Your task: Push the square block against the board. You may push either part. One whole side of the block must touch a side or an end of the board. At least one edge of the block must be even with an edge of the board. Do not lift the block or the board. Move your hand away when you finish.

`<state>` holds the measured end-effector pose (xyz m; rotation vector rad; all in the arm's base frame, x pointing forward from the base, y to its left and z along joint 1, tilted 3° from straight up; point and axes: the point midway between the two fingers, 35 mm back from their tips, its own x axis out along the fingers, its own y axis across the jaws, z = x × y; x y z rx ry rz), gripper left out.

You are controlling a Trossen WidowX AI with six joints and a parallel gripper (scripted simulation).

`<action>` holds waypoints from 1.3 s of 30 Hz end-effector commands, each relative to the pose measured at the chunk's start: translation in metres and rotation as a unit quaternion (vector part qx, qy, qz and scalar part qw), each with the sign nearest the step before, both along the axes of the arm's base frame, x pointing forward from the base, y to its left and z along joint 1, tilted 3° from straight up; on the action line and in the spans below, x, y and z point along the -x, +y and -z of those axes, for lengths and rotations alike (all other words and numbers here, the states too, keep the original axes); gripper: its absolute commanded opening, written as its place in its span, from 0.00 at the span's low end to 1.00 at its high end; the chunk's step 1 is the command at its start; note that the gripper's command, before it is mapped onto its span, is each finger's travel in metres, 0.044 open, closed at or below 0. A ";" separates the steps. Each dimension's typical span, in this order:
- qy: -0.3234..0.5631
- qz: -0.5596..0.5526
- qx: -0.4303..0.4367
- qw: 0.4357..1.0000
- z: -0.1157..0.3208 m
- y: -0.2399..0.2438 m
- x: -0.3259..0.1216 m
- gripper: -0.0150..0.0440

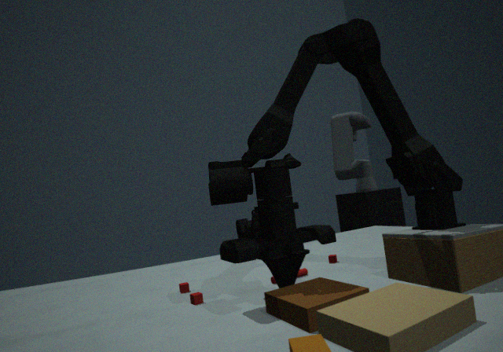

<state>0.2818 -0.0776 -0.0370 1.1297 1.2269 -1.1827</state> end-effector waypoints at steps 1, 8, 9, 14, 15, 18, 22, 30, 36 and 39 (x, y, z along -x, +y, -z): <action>0.000 0.001 -0.002 1.000 0.001 0.006 0.000 0.25; 0.000 0.001 -0.002 1.000 0.001 0.015 0.000 0.25; 0.000 0.001 -0.002 1.000 0.001 0.016 0.000 0.25; 0.000 0.001 -0.003 1.000 0.001 0.023 0.000 0.25; 0.000 0.001 -0.003 1.000 0.001 0.024 0.000 0.25; 0.000 0.001 -0.003 1.000 0.002 0.028 0.000 0.25; 0.000 0.001 -0.003 1.000 0.001 0.025 -0.001 0.25; -0.001 0.001 -0.002 1.000 0.001 0.013 -0.002 0.25; -0.001 0.001 -0.002 1.000 0.001 0.003 -0.003 0.25; -0.001 0.001 -0.001 1.000 0.001 -0.001 -0.003 0.25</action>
